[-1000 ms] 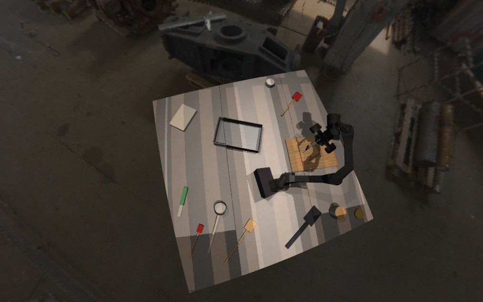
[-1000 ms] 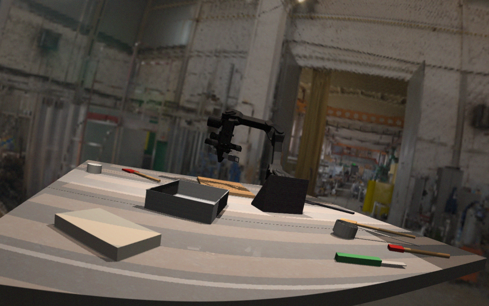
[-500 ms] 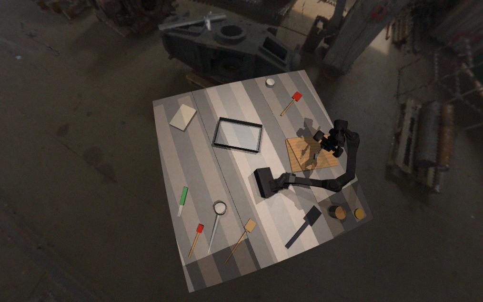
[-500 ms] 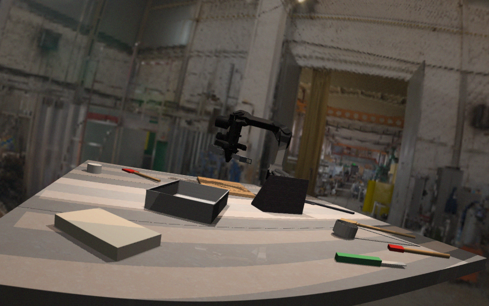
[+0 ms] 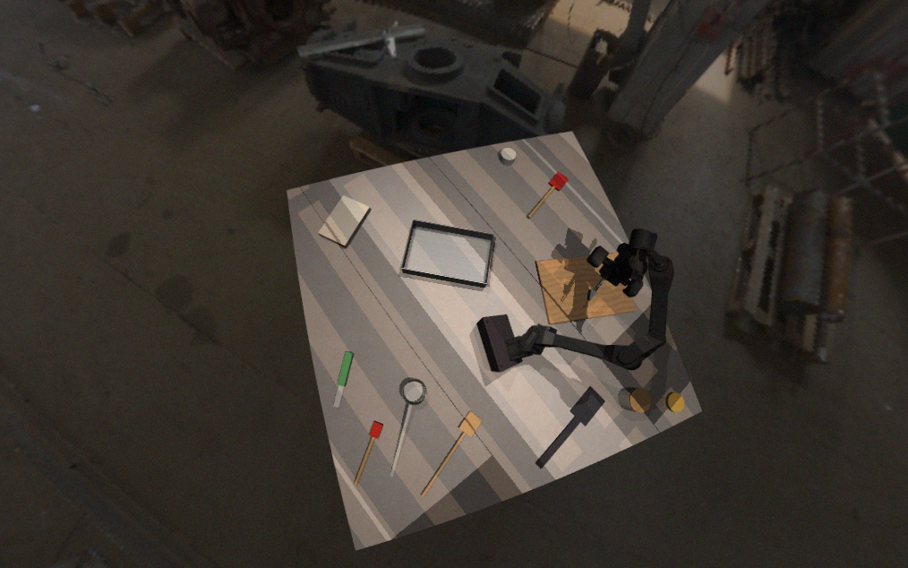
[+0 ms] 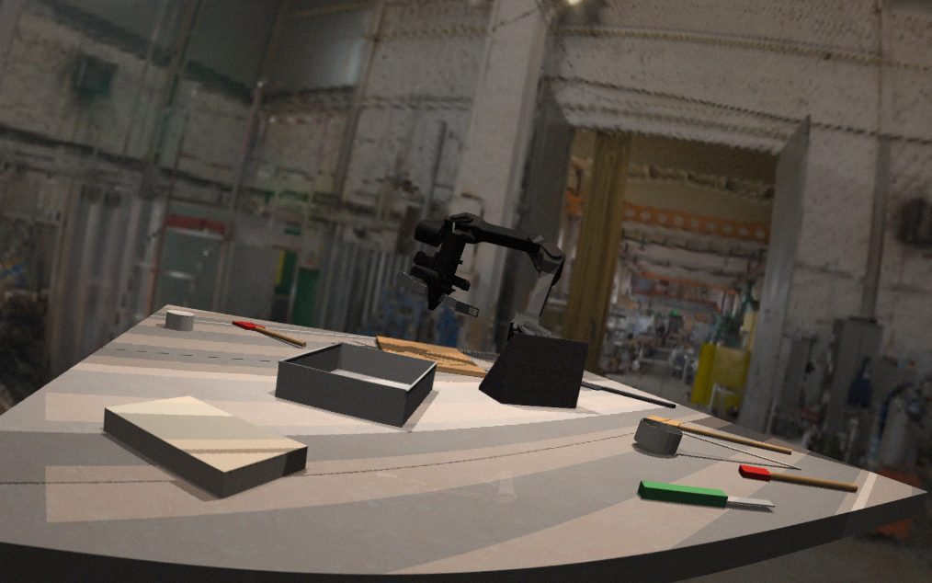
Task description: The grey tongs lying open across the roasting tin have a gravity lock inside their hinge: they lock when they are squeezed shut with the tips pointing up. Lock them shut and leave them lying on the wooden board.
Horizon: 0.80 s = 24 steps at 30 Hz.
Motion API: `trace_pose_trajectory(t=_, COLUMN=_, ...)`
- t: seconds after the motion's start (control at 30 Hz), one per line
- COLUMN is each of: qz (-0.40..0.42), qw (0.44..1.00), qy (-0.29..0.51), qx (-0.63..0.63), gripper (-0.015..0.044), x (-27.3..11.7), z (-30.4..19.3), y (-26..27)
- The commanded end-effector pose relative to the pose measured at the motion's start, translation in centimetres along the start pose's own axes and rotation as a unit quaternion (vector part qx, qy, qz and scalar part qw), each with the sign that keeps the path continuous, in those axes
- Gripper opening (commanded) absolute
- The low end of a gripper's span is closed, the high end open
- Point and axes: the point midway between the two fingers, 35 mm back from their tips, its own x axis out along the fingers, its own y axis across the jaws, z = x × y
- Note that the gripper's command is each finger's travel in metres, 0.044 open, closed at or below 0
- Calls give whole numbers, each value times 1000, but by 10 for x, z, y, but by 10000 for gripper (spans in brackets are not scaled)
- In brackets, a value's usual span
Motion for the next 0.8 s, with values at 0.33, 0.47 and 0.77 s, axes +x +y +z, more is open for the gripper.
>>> trace_pose_trajectory(t=0.33, qz=52, qw=994, qy=-99, qx=-9, gripper=-150, x=1, z=-2, y=8)
trace_pose_trajectory(t=0.47, qz=62, qw=989, qy=-132, qx=-12, gripper=-150, x=0, z=-2, y=10)
trace_pose_trajectory(t=0.77, qz=76, qw=975, qy=-209, qx=-19, gripper=-150, x=-3, z=-2, y=12)
